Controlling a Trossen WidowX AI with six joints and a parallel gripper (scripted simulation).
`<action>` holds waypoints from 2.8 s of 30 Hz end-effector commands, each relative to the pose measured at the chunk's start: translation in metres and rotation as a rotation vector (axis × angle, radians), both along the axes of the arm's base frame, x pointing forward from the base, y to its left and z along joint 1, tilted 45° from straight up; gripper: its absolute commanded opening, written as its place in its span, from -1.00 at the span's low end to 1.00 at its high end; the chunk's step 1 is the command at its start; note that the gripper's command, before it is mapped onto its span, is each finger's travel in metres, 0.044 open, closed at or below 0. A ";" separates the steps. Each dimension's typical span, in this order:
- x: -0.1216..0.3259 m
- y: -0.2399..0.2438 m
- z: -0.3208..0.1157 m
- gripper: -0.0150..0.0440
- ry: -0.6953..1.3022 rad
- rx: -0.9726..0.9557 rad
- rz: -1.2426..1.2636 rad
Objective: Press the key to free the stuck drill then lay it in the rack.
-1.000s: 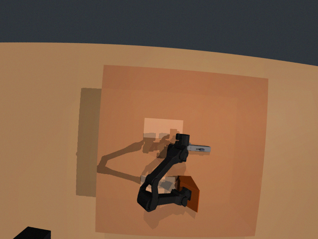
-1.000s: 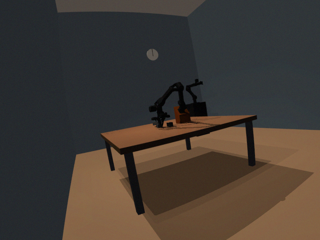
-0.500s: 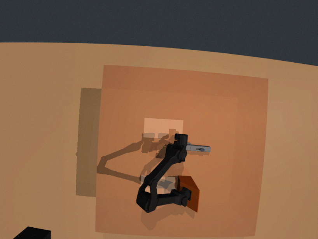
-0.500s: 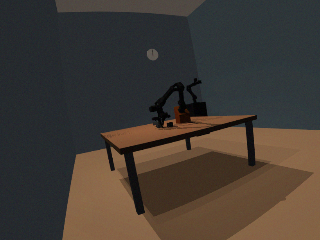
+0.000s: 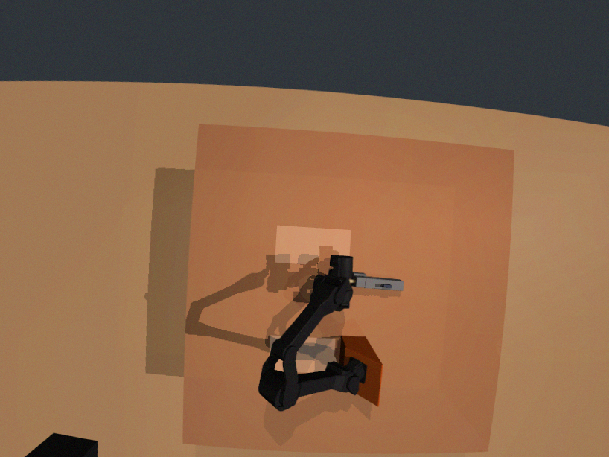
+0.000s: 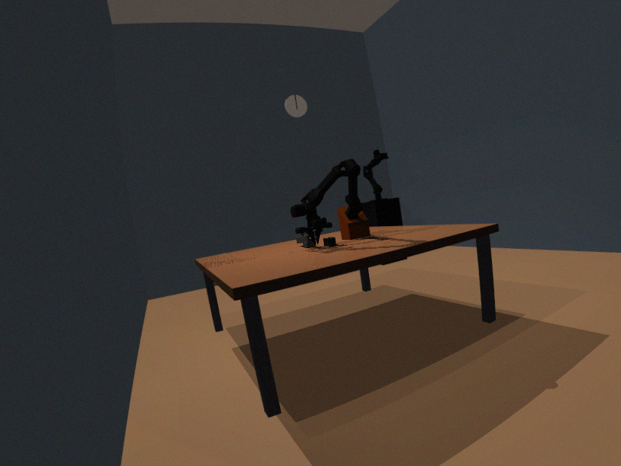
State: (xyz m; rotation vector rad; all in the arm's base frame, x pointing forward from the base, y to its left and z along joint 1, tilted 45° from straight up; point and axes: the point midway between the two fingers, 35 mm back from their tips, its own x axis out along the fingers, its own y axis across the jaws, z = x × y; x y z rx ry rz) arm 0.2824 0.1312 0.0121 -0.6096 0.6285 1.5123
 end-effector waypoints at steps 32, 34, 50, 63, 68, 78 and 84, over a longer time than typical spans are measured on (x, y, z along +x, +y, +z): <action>0.002 0.025 0.038 -0.49 -0.009 0.005 -0.005; 0.003 0.024 0.038 -0.49 -0.009 0.005 -0.005; 0.001 0.018 0.042 -0.49 -0.009 0.005 -0.005; -0.001 0.013 0.045 -0.49 -0.009 0.005 -0.005; -0.001 0.011 0.046 -0.49 -0.009 0.004 -0.005; -0.003 0.007 0.048 -0.49 -0.009 0.004 -0.005; -0.003 0.005 0.049 -0.49 -0.009 0.004 -0.005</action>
